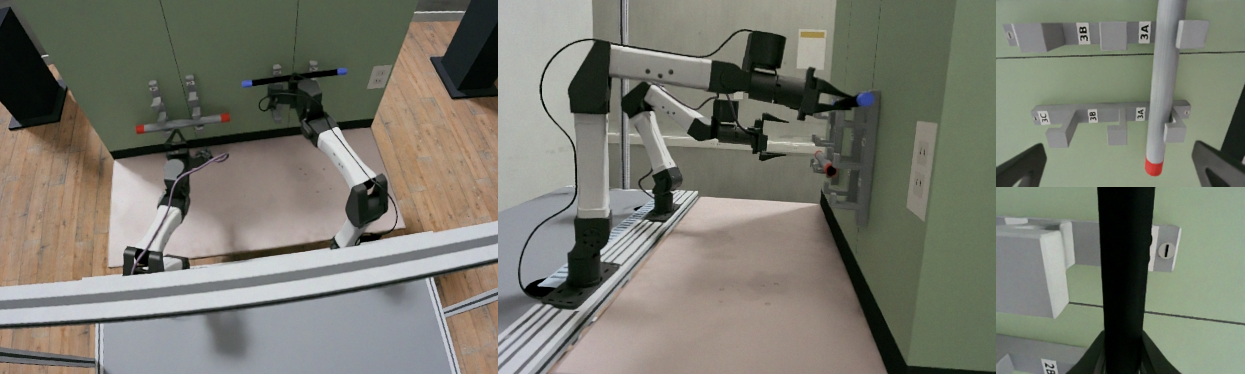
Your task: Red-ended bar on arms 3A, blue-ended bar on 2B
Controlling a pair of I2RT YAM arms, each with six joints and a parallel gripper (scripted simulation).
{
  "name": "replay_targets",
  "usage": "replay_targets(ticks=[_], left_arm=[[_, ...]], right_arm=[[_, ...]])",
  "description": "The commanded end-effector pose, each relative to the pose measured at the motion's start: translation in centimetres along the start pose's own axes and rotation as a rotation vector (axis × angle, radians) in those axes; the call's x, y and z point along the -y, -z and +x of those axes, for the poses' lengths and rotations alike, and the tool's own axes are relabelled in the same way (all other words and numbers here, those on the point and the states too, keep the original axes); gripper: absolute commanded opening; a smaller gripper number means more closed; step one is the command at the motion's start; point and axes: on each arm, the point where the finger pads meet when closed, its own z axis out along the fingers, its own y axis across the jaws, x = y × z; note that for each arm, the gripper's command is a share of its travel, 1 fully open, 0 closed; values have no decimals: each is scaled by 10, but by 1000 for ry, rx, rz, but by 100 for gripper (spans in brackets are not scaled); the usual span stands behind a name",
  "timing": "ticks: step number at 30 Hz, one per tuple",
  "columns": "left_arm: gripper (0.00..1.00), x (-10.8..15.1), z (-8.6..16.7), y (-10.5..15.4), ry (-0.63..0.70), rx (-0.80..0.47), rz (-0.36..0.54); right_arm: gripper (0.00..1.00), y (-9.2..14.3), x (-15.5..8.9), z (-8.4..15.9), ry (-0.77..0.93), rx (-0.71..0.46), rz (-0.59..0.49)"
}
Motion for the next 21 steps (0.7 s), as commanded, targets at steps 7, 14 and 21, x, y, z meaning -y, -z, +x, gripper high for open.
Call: replay_targets(ticks=[7,14,21], left_arm=[[100,-16,0,2,12,-3,-30],[100,-16,0,2,12,-3,-30],[100,-16,0,2,12,-3,-30]], right_arm=[[0,29,55,4,-40,-2,140],[0,33,51,4,-40,-2,140],[0,38,46,3,-40,-2,140]])
